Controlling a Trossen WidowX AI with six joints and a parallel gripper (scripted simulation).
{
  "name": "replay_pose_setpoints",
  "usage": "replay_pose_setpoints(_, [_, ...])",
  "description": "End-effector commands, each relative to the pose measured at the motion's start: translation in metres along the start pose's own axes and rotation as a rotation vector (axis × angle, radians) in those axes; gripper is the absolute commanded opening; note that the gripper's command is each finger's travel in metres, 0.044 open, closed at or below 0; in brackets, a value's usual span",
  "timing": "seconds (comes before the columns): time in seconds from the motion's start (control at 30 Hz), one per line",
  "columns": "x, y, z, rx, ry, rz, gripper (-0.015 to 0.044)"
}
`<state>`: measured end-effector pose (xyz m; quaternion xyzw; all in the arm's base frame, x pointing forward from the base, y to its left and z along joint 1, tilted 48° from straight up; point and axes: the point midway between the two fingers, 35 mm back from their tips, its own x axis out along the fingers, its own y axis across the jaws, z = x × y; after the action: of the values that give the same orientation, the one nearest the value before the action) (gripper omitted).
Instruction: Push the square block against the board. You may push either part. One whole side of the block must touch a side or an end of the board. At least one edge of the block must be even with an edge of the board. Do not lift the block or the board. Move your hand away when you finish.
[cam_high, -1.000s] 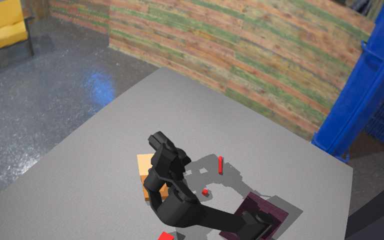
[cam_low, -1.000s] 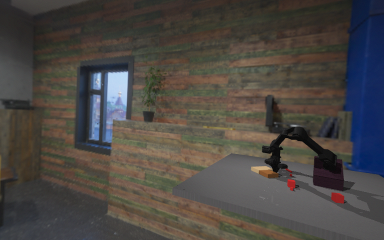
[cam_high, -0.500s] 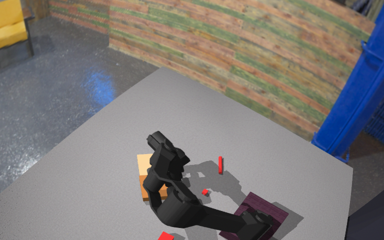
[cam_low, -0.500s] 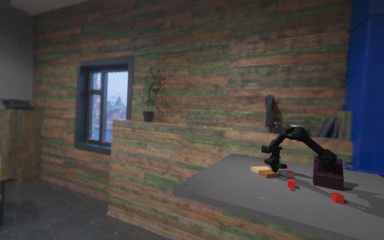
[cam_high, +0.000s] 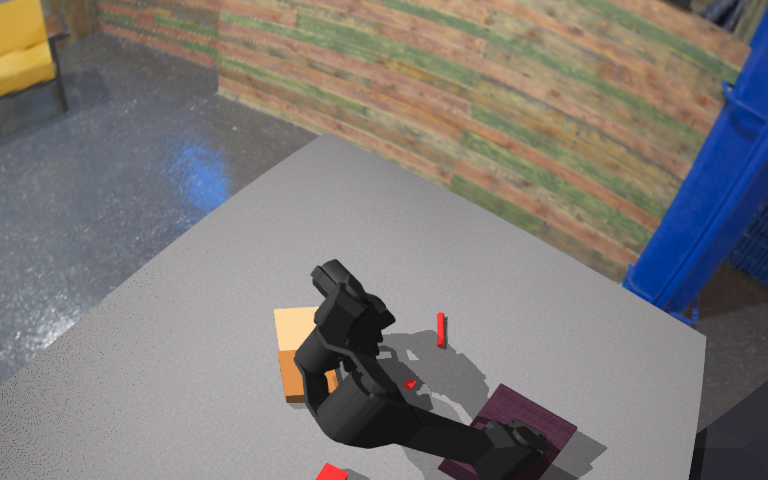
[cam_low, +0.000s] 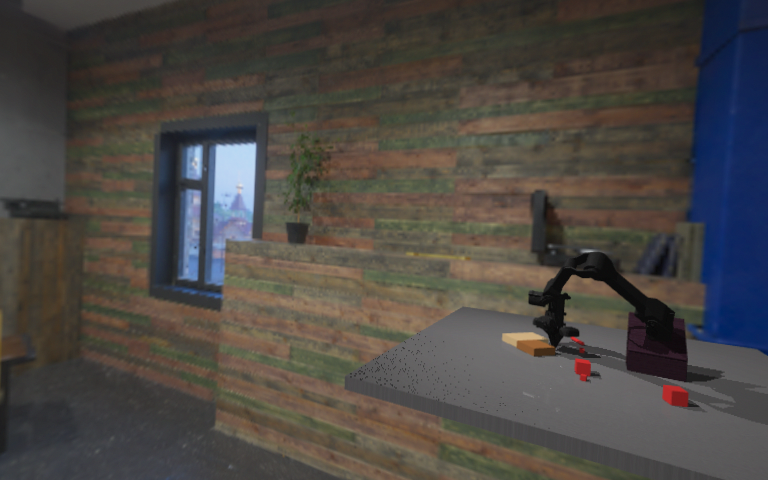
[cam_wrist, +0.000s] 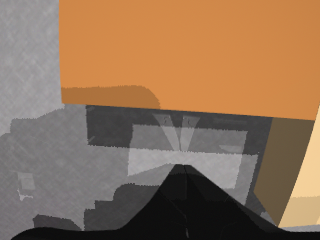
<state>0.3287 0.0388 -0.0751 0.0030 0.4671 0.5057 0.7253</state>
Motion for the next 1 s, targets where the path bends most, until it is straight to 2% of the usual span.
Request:
replay_pose_setpoints(0.0, [0.000,0.000,-0.009,-0.002,0.003,-0.001,0.0000])
replay_pose_setpoints(0.33, [-0.003,0.000,-0.016,0.001,0.001,0.000,0.0000])
replay_pose_setpoints(0.43, [-0.042,0.000,-0.016,-0.002,0.004,-0.002,0.0000])
replay_pose_setpoints(0.5, [-0.055,0.001,-0.016,-0.003,0.004,-0.001,0.0000])
replay_pose_setpoints(0.73, [-0.053,-0.001,-0.014,0.027,-0.006,-0.013,0.0000])
replay_pose_setpoints(0.97, [-0.054,0.008,0.004,0.264,-0.004,-0.013,0.0000])
